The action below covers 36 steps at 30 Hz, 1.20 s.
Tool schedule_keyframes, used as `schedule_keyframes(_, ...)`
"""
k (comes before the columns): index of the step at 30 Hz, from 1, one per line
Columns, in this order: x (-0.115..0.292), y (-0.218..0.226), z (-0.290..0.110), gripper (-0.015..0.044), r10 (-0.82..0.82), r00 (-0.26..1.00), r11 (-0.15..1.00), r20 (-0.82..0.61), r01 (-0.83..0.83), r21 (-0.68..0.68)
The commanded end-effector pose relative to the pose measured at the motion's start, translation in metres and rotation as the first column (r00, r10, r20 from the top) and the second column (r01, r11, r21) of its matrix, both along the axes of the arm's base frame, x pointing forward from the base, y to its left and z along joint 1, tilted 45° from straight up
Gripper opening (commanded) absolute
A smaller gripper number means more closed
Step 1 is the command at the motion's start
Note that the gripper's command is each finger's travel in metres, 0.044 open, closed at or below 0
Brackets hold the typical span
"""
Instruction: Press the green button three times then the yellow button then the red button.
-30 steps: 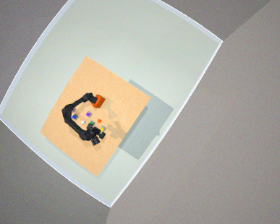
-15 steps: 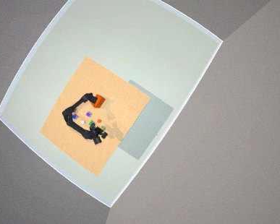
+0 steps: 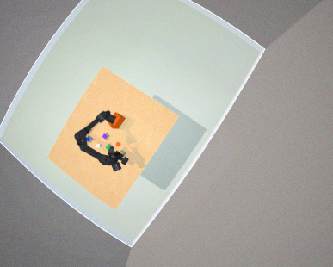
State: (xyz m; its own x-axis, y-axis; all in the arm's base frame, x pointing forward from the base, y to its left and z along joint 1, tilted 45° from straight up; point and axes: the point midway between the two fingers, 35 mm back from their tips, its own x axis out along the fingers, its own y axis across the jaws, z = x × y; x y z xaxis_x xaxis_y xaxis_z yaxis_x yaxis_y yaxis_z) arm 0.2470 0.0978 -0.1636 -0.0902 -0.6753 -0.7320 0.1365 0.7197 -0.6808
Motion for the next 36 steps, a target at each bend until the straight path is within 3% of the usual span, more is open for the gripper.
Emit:
schedule_keyframes(1, -0.004, -0.007, -0.005, 0.0020, 0.006, 1.000, 1.000, -0.011, -0.006, -0.009)
schedule_keyframes(23, -0.004, -0.009, -0.007, 0.0020, 0.005, 1.000, 1.000, -0.011, -0.006, -0.009)
schedule_keyframes(27, -0.001, 0.015, 0.018, 0.0020, 0.006, 1.000, 1.000, -0.011, -0.006, -0.008)
schedule_keyframes(32, -0.001, 0.017, 0.020, 0.0020, 0.006, 1.000, 1.000, -0.011, -0.006, -0.008)
schedule_keyframes(36, 0.005, 0.051, 0.055, 0.0020, 0.006, 1.000, 1.000, -0.012, -0.006, -0.006)
